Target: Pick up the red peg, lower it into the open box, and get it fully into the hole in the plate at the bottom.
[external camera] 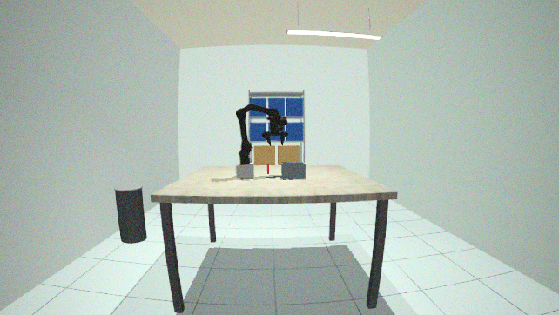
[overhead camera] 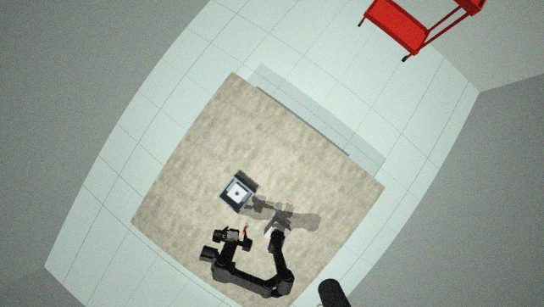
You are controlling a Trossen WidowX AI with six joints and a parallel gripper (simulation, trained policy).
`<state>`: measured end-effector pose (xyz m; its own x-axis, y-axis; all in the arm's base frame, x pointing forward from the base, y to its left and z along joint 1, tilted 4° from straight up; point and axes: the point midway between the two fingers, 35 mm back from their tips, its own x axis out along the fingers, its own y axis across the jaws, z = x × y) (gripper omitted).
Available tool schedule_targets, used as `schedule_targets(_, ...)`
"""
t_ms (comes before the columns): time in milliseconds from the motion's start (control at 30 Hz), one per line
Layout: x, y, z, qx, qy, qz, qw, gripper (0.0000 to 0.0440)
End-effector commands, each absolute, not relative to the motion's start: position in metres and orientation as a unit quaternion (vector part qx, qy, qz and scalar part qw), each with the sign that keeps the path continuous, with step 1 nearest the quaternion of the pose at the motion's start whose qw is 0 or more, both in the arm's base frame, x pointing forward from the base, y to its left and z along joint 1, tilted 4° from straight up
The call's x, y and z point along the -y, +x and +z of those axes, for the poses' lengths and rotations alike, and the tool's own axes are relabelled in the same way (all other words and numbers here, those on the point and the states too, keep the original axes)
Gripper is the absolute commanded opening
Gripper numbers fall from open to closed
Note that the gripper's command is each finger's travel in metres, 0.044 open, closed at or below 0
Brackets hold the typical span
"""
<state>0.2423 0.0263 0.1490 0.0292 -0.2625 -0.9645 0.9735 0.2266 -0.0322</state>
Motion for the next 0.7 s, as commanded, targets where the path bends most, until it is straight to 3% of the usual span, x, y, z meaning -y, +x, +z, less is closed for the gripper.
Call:
schedule_targets(0, -0.039, 0.23, 0.135, -0.506, 0.347, -0.5, 0.611, 0.044)
schedule_targets(667, -0.07, 0.202, 0.043, -0.567, 0.283, -0.49, 0.599, 0.044)
